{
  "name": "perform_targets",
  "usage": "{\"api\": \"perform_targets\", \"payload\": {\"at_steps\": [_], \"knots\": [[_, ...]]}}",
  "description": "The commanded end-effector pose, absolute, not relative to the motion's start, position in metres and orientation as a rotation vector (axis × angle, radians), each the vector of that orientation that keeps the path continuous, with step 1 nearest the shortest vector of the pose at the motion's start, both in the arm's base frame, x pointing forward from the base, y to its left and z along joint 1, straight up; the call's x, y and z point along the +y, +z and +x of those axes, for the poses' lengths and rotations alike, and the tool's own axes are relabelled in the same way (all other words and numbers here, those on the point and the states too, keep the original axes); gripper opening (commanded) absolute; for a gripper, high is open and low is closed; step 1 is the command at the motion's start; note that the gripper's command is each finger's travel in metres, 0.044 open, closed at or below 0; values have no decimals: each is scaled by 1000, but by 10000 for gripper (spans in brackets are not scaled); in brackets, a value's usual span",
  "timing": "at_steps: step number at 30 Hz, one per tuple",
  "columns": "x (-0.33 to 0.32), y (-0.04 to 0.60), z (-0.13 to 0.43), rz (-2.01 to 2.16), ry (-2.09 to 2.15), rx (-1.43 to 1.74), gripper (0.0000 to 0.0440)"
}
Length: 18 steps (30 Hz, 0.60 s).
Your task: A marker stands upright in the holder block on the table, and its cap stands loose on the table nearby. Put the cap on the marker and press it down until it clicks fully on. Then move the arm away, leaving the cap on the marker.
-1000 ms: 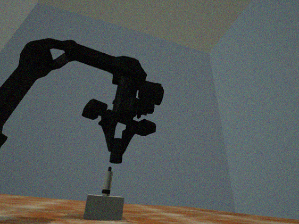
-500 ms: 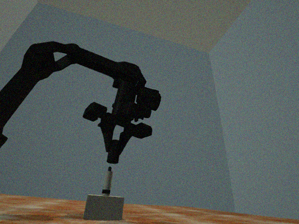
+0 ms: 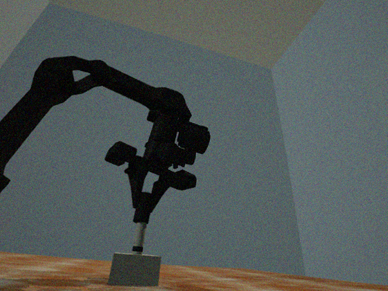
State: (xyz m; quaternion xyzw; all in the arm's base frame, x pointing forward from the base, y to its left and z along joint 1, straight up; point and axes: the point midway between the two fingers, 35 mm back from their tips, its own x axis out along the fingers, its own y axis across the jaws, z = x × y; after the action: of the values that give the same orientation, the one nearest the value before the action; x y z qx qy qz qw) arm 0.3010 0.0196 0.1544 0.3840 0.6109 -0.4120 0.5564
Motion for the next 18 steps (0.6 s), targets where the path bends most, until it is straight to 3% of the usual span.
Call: {"api": "perform_targets", "payload": {"at_steps": [1,18], "knots": [[20,142,299,890,-976,1473,0],[17,103,295,835,-953,1529,5]]}}
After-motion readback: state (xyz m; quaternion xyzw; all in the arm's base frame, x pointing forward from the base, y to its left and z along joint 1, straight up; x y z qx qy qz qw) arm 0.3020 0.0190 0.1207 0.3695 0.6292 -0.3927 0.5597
